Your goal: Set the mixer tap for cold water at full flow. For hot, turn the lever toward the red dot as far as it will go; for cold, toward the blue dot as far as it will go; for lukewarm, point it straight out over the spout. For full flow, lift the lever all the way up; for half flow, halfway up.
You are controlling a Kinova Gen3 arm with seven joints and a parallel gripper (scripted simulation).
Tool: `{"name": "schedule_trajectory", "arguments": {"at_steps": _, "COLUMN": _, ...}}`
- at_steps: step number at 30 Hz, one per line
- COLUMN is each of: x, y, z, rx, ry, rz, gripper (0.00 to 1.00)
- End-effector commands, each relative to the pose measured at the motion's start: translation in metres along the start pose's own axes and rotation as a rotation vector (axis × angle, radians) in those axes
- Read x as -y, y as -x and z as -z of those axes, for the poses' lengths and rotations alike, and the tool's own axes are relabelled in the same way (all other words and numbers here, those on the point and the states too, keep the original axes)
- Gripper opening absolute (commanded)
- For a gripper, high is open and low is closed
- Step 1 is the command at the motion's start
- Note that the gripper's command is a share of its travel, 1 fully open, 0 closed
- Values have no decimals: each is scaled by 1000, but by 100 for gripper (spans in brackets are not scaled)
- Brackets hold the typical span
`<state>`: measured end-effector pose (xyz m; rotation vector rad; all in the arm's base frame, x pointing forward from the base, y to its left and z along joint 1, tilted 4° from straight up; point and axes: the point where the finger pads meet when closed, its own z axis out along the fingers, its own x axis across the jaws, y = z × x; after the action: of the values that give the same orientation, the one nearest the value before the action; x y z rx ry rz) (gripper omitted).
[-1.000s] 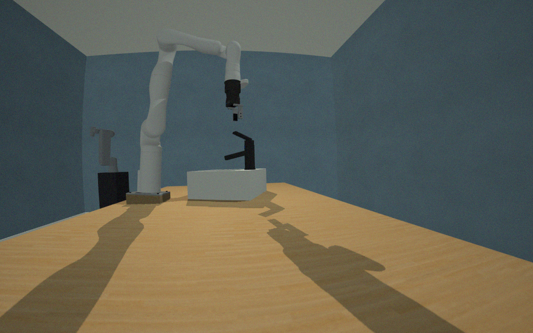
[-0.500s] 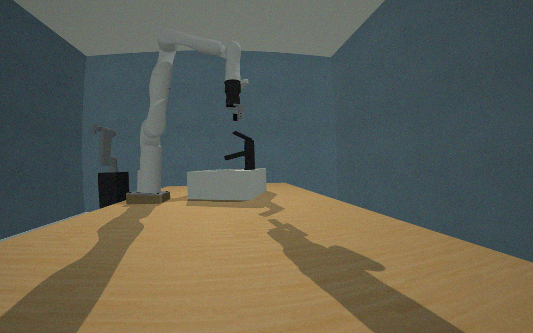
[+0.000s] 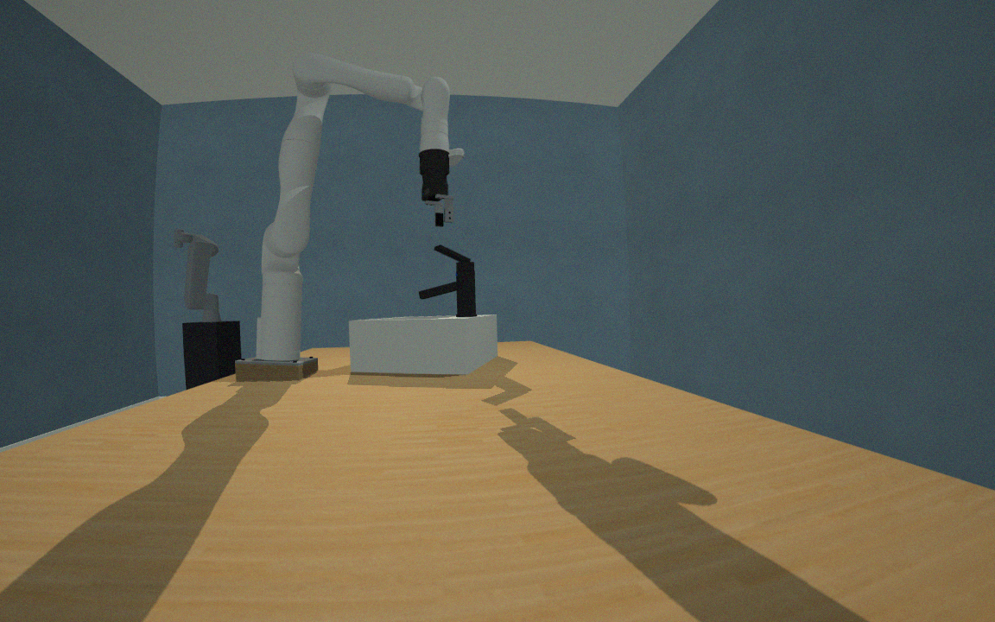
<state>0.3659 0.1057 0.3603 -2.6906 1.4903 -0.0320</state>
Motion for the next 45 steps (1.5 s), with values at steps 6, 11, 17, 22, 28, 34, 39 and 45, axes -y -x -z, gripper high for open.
{"name": "schedule_trajectory", "arguments": {"at_steps": 6, "x": 0, "y": 0, "z": -6, "rx": 0, "ry": 0, "rz": 0, "gripper": 100}}
{"name": "schedule_trajectory", "arguments": {"at_steps": 11, "x": 0, "y": 0, "z": -10, "rx": 0, "ry": 0, "rz": 0, "gripper": 100}}
{"name": "schedule_trajectory", "arguments": {"at_steps": 17, "x": 0, "y": 0, "z": -17, "rx": 0, "ry": 0, "rz": 0, "gripper": 100}}
{"name": "schedule_trajectory", "arguments": {"at_steps": 22, "x": 0, "y": 0, "z": -24, "rx": 0, "ry": 0, "rz": 0, "gripper": 100}}
{"name": "schedule_trajectory", "arguments": {"at_steps": 28, "x": 0, "y": -1, "z": -32, "rx": 0, "ry": 0, "rz": 0, "gripper": 100}}
{"name": "schedule_trajectory", "arguments": {"at_steps": 34, "x": 0, "y": -1, "z": -38, "rx": 0, "ry": 0, "rz": 0, "gripper": 100}}
{"name": "schedule_trajectory", "arguments": {"at_steps": 39, "x": 0, "y": -1, "z": -42, "rx": 0, "ry": 0, "rz": 0, "gripper": 100}}
{"name": "schedule_trajectory", "arguments": {"at_steps": 45, "x": 0, "y": -1, "z": -44, "rx": 0, "ry": 0, "rz": 0, "gripper": 100}}
